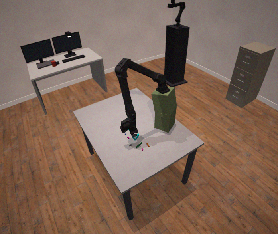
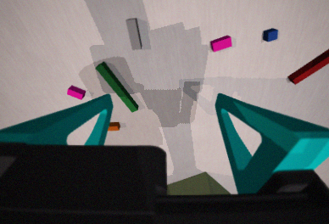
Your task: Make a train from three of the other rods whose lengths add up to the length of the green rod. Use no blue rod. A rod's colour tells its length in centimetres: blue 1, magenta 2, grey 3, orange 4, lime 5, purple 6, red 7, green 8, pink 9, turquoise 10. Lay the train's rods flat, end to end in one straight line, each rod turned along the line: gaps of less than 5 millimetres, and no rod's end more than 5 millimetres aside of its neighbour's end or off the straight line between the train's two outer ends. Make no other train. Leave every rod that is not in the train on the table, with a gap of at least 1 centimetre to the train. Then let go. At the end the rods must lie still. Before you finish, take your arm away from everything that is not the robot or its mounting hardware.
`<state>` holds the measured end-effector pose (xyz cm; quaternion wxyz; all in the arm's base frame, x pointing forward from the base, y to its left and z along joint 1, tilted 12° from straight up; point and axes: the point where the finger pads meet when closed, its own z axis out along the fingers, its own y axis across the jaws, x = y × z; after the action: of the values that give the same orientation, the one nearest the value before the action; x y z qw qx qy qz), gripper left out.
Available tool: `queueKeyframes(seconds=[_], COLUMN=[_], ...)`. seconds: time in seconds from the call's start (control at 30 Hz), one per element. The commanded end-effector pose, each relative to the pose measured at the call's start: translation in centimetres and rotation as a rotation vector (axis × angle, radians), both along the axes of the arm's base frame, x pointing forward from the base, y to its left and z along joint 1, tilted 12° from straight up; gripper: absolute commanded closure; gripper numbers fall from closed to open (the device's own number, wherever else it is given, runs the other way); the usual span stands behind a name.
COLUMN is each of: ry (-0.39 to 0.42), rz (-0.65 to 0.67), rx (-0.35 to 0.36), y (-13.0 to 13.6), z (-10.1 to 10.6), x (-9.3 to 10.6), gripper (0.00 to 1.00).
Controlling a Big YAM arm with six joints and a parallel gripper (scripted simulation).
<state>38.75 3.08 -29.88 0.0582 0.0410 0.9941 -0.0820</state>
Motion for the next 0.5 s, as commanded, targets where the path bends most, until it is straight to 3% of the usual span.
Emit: queueKeyframes(seconds=[0.0,0.03,0.07,0.23,0.27,0.47], ry=[-0.031,-0.031,-0.051,-0.048,-0.067,-0.063], rz=[-0.064,-0.064,-0.156,-0.156,-0.245,-0.245], rx=[0.008,0.008,0.020,0.019,0.031,0.029], y=[-0.44,-0.44,-0.89,-0.93,-1.38,-1.42], z=[1.36,1.36,1.50,1.48,1.61,1.60], x=[1.40,1.40,1.87,1.64,2.08,1.87], gripper=[0.00,0.00,0.00,0.00,0.00,0.00])
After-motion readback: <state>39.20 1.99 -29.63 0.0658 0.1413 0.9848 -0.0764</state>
